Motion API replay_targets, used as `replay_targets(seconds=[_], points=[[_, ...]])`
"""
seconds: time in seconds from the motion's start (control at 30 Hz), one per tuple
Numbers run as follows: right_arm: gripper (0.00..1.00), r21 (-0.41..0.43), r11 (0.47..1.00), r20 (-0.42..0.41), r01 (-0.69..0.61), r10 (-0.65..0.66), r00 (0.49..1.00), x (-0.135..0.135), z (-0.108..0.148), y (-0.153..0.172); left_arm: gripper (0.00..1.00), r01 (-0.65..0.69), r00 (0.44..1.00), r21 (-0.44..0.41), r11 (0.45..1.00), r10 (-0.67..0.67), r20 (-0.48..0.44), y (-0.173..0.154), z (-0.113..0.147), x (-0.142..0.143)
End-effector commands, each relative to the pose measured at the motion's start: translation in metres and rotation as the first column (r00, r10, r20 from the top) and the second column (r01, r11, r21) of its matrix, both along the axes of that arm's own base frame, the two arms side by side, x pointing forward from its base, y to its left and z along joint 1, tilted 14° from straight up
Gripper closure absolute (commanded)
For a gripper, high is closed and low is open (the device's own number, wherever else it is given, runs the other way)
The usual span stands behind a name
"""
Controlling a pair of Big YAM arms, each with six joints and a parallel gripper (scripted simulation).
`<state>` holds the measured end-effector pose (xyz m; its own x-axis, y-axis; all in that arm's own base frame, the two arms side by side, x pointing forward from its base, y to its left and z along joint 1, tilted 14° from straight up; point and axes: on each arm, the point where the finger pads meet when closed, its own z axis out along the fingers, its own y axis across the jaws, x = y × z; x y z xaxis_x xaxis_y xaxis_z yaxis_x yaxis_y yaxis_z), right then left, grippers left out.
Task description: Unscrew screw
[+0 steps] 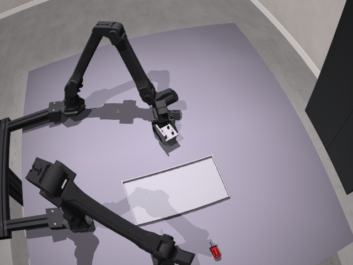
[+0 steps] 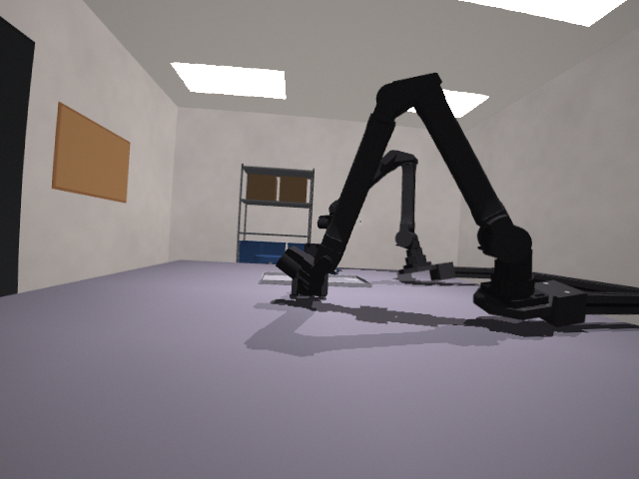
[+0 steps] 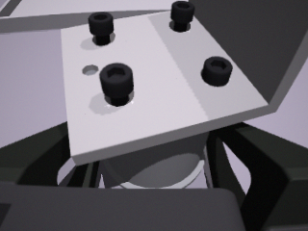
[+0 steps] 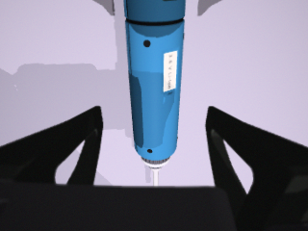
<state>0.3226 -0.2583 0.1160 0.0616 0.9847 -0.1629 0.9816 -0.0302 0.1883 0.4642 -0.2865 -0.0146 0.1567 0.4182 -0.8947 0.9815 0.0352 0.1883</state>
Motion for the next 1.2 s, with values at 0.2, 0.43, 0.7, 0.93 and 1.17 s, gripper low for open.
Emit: replay_targets(seconds=[0.2, 0.43, 0.7, 0.93, 1.17], points=[[0.35, -0.001, 1.000, 0.007, -0.004, 0.004, 1.000, 0.0092, 0.0001, -0.0014, 0.39, -0.011, 1.000, -0.006, 1.000, 0.011, 0.016, 0.0007, -0.0012, 0.0137], [0.35, -0.001, 1.000, 0.007, -0.004, 0.004, 1.000, 0.0092, 0.0001, -0.0014, 0.40, -0.010, 1.000, -0.006, 1.000, 0.010, 0.019, 0.0007, -0.0012, 0.0137], [0.35, -0.001, 1.000, 0.007, -0.004, 0.004, 1.000, 0.0092, 0.0001, -0.0014, 0.40, -0.010, 1.000, -0.006, 1.000, 0.010, 0.019, 0.0007, -0.0012, 0.0137], [0.35, -0.001, 1.000, 0.007, -0.004, 0.004, 1.000, 0.0092, 0.0001, -0.0014, 0.41, -0.009, 1.000, -0.006, 1.000, 0.009, 0.021, 0.0007, -0.0012, 0.0137], [0.35, -0.001, 1.000, 0.007, -0.004, 0.004, 1.000, 0.0092, 0.0001, -0.0014, 0.41, -0.009, 1.000, -0.006, 1.000, 0.009, 0.021, 0.0006, -0.0012, 0.0137]])
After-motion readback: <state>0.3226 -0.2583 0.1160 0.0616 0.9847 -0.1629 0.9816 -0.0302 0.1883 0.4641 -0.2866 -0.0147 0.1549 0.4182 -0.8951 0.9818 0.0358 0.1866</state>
